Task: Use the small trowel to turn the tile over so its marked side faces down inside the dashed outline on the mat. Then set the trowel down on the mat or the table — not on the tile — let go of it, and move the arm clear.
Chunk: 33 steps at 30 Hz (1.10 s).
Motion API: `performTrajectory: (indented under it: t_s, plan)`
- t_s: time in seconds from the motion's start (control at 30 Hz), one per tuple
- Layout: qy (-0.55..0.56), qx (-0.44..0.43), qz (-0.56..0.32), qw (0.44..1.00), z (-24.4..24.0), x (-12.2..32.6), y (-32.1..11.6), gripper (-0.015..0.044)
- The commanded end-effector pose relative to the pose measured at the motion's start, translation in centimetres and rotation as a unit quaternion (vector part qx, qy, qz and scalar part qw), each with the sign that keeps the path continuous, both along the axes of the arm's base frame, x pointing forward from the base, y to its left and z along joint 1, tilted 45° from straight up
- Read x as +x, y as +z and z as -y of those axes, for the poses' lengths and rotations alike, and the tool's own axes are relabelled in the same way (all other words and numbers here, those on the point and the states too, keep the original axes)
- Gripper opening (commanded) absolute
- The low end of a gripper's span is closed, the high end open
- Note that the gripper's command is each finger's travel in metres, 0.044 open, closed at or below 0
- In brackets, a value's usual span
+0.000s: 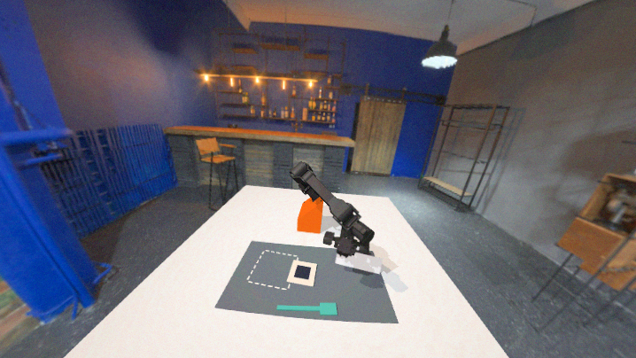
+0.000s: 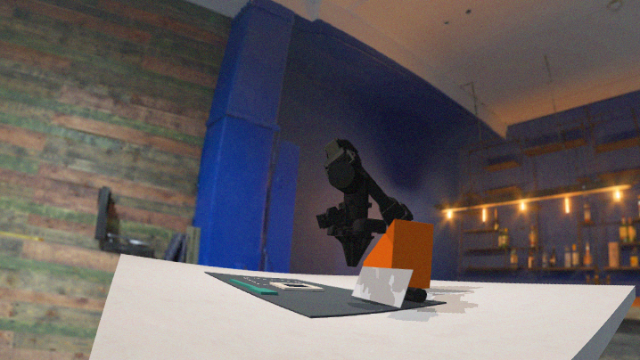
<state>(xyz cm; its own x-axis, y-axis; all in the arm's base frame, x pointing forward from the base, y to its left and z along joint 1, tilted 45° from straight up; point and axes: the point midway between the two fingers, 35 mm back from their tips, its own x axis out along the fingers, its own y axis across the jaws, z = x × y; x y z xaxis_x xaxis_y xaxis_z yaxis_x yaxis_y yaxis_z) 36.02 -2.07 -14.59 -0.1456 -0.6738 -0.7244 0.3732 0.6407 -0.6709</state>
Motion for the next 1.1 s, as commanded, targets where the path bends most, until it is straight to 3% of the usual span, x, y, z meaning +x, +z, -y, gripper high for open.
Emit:
performTrajectory:
  t_s: [0.0,0.4,0.83,1.07]
  plan:
    - [0.002,-0.002,-0.004,1.0,0.4,0.3,0.0,0.01]
    - [0.002,-0.003,-0.003,1.0,2.3,2.5,-0.5,0.01]
    - [0.0,-0.003,-0.002,1.0,-0.2,2.1,1.7,0.01]
    - [-0.077,-0.018,0.071,0.994,-1.1,0.5,1.2,0.01]
